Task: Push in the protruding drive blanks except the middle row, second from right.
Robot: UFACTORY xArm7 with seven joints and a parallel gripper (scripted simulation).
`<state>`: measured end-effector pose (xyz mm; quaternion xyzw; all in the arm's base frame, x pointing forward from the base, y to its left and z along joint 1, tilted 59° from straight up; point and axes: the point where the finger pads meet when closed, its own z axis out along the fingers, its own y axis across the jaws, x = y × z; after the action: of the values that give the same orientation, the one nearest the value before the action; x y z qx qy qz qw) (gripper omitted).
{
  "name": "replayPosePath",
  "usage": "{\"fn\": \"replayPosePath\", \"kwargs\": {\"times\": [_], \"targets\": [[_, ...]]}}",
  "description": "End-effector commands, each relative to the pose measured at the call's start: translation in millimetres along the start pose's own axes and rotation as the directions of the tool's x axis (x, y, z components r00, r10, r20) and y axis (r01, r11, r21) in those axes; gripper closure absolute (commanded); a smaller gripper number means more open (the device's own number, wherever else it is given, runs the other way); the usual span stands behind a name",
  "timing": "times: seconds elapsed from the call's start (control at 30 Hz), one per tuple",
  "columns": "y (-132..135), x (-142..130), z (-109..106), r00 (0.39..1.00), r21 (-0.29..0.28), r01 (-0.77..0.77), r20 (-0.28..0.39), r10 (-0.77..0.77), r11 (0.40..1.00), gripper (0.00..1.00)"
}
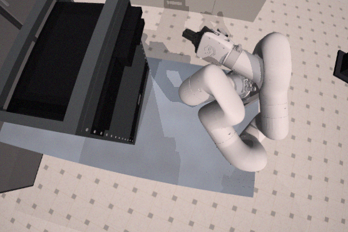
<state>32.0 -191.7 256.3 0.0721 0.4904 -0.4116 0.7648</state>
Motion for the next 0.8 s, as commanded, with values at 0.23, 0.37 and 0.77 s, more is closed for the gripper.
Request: {"fn": "replayPosePath", "kwargs": {"times": [0.23, 0.37, 0.77], "targets": [[-13, 28, -27, 0.981, 0.038, 0.012, -0.192, -0.004, 0.999, 1.00], [-19, 38, -41, 0.961, 0.055, 0.019, -0.276, -0.003, 0.998, 1.00], [-33, 62, -89, 0.867, 0.103, 0.041, -0.499, 0.016, 0.994, 1.00]]}}
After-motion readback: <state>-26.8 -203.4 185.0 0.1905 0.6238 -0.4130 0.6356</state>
